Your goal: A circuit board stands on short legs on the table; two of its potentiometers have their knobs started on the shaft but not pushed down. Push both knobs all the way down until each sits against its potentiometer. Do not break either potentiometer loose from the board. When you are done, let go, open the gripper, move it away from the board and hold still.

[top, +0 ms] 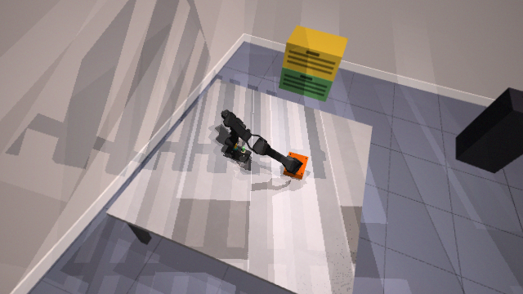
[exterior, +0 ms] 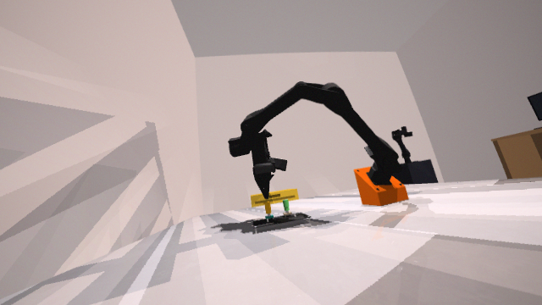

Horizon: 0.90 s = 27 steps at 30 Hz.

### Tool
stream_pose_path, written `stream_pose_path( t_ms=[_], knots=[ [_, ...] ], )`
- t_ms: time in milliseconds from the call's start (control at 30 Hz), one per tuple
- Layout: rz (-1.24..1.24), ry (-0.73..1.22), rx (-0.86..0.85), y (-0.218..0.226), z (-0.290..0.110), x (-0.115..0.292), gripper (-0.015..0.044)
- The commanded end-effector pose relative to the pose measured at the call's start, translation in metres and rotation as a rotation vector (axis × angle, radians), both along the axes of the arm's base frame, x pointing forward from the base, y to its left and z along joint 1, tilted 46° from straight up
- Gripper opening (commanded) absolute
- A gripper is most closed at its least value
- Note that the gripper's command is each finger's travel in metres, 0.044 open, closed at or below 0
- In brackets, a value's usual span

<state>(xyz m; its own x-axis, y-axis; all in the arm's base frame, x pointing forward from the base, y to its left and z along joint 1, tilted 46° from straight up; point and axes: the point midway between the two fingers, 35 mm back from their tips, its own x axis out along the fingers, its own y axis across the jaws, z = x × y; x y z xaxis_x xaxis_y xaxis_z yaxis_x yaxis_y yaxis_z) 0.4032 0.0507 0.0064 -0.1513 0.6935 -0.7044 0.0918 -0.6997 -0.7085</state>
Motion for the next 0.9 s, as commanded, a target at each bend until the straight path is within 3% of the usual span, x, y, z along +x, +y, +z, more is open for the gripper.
stream_pose_path(
  t_ms=[0,267,533,867],
  knots=[
    [0.002,0.003,0.0,0.001,0.0,-0.002,0.0236],
    [0.003,0.004,-0.007,-0.027,0.02,-0.076,0.044],
    [0.007,0.007,-0.004,-0.035,0.03,-0.162,0.044],
    [0.007,0.007,-0.004,-0.035,0.03,-0.164,0.044]
  ],
)
